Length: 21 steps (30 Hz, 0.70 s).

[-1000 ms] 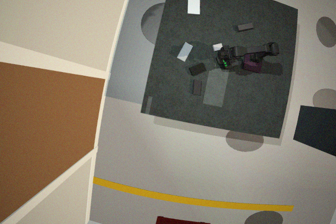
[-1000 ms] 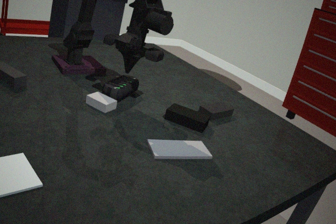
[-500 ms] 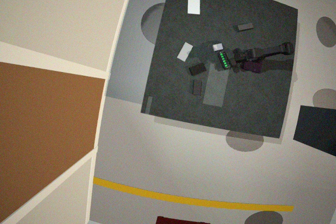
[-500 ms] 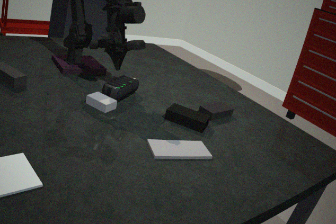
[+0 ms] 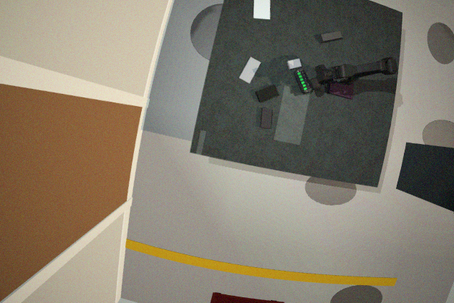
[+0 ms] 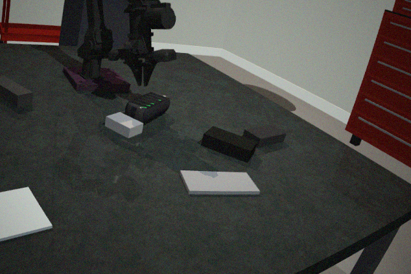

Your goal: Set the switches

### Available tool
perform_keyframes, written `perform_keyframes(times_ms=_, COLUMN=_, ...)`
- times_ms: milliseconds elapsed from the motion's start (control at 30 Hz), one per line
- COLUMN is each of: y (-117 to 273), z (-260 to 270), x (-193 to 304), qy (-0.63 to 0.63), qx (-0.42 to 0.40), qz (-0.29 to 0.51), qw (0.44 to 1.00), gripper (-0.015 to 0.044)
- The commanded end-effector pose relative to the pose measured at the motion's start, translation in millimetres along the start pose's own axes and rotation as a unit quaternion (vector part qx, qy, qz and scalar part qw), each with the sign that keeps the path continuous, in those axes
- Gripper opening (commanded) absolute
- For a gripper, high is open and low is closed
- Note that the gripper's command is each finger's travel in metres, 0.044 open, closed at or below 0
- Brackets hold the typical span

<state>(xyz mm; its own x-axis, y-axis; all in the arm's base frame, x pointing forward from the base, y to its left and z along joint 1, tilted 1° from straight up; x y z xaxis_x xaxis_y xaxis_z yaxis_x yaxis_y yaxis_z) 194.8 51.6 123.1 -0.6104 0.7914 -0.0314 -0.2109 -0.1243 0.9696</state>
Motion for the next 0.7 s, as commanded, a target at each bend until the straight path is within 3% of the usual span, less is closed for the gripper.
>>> perform_keyframes(times_ms=0, y=7, z=16, x=-19, qy=-0.004, qx=0.018, qz=0.013, qw=1.0, gripper=0.0157)
perform_keyframes(times_ms=367, y=15, z=49, x=-95, qy=-0.009, qx=0.089, qz=0.076, qw=0.993, gripper=0.044)
perform_keyframes(times_ms=667, y=12, z=53, x=-122, qy=-0.009, qx=0.106, qz=0.1, qw=0.989, gripper=0.044)
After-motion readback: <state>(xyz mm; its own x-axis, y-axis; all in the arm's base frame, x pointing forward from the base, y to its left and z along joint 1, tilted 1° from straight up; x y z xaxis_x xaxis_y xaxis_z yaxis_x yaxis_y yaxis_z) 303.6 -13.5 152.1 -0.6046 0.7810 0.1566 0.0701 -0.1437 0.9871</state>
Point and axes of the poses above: the point midway between the two fingers, 35 mm back from their tips, its own y axis back along the fingers, its own z axis across the jaws, x = y × z, the point moved 5 cm from there along y, back along the fingers, and after that the axes turned 10 degrees about y, right-handed, at the moved point
